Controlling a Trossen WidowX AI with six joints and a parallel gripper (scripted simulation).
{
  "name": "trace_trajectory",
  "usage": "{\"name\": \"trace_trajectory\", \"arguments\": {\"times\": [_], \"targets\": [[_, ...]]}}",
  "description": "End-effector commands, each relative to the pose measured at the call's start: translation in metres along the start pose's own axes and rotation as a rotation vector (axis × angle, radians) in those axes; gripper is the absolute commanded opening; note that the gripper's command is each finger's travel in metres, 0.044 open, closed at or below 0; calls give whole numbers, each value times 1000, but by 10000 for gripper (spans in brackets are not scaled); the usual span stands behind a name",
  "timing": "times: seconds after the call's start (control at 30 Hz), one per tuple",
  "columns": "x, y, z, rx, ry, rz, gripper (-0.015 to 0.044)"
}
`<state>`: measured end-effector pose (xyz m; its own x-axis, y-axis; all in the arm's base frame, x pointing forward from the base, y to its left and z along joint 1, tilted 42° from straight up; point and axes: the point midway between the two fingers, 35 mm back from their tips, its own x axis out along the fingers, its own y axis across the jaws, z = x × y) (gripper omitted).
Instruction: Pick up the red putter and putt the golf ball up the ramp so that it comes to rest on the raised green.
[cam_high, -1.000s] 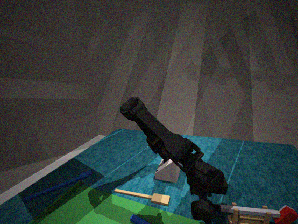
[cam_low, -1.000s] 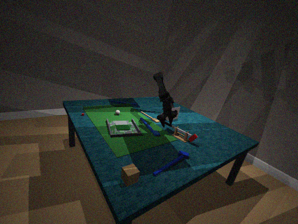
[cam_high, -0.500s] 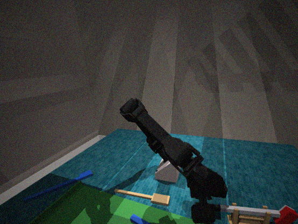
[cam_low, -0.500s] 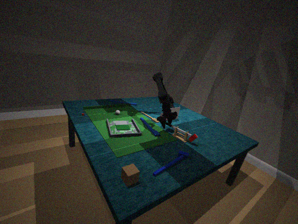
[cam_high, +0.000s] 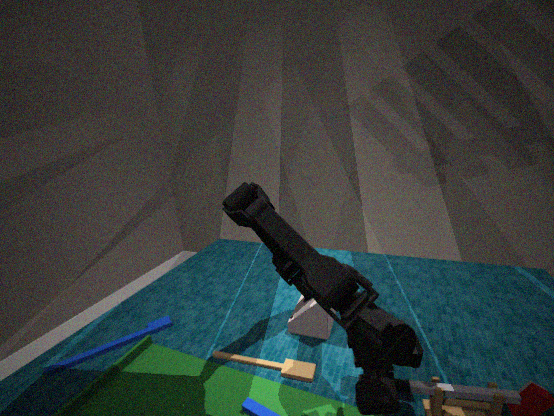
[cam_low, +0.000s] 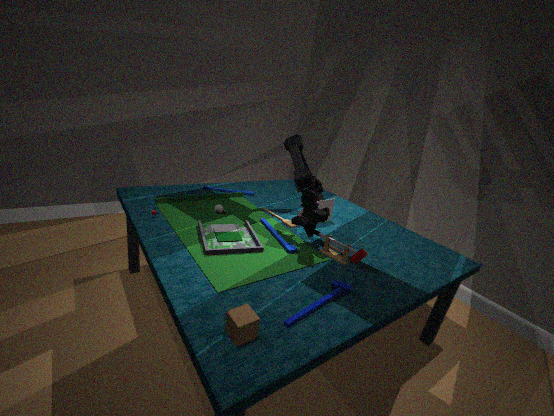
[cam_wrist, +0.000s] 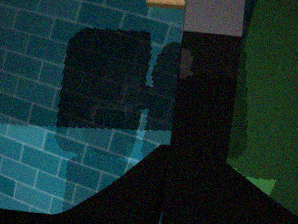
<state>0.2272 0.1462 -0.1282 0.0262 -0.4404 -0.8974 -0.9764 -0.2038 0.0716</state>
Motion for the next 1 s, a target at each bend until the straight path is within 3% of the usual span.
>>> {"name": "trace_trajectory", "arguments": {"times": [0.0,0.17,0.53,0.77,0.97], "targets": [[-1,-1,0,1,-1,-2,0],[-15,-3,6,1,-2,-2,0],[-92,0,26,-1,-4,1,0],[-91,-3,21,19,4,-4,0],[-110,-21,-16,229,4,-27,0]]}}
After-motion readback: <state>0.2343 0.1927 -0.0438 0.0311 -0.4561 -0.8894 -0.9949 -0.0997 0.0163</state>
